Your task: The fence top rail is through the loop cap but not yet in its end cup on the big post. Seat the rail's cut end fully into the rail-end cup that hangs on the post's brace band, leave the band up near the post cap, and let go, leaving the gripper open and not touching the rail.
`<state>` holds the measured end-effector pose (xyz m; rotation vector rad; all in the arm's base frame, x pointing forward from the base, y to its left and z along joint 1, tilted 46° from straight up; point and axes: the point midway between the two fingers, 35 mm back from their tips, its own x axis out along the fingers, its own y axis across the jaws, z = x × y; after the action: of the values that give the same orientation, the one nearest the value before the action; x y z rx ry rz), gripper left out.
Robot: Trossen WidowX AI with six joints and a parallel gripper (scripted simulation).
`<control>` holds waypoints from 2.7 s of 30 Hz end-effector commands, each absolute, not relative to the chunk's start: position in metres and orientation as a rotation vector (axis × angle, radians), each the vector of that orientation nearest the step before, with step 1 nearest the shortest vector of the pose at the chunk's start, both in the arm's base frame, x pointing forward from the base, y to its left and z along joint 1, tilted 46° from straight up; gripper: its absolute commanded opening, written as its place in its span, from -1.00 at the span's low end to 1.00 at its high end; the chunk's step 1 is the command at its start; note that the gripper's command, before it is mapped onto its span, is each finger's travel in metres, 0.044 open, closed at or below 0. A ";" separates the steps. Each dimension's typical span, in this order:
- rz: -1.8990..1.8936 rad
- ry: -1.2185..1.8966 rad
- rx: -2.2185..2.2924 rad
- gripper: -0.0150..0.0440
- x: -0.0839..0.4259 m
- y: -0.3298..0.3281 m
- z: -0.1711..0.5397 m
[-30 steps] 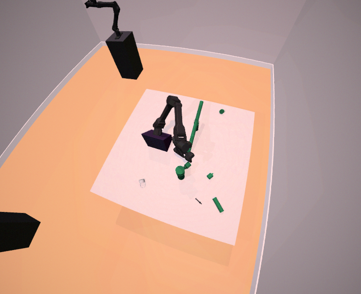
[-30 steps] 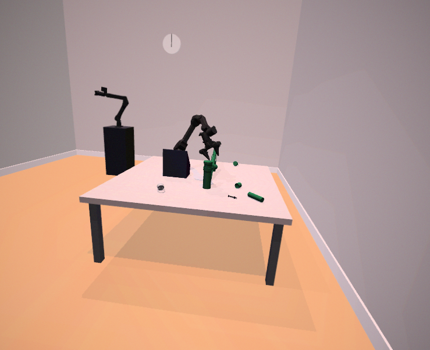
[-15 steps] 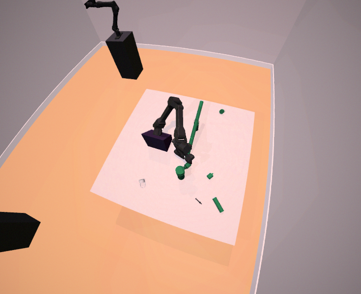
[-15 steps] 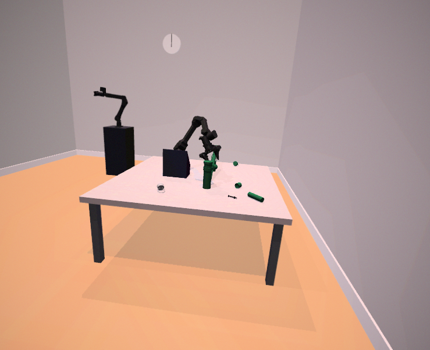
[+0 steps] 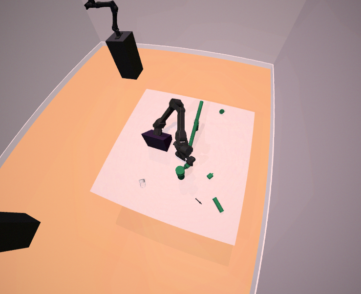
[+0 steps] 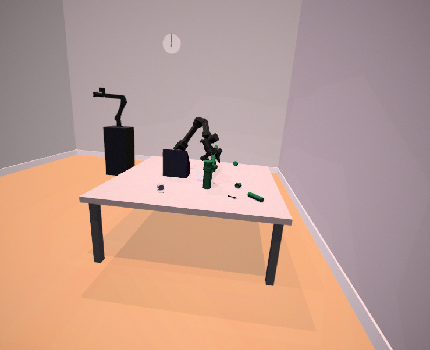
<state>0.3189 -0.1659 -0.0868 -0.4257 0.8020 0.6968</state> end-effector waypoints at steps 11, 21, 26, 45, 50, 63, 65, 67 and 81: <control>0.699 0.807 -0.421 1.00 0.330 -0.154 -0.107; 0.699 0.805 -0.420 1.00 0.337 -0.146 -0.119; 0.699 0.804 -0.420 0.82 0.338 -0.145 -0.121; 0.720 0.770 -0.447 -0.49 0.335 -0.143 -0.120; 0.732 0.748 -0.464 -0.49 0.332 -0.142 -0.119; 0.767 0.689 -0.510 -0.49 0.325 -0.140 -0.118; 0.773 0.678 -0.518 -0.49 0.324 -0.140 -0.118; 0.784 0.659 -0.533 -0.49 0.322 -0.139 -0.117; 0.825 0.583 -0.590 -0.49 0.313 -0.137 -0.116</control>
<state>0.3182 -0.1368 -0.1160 -0.5657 0.6136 0.8112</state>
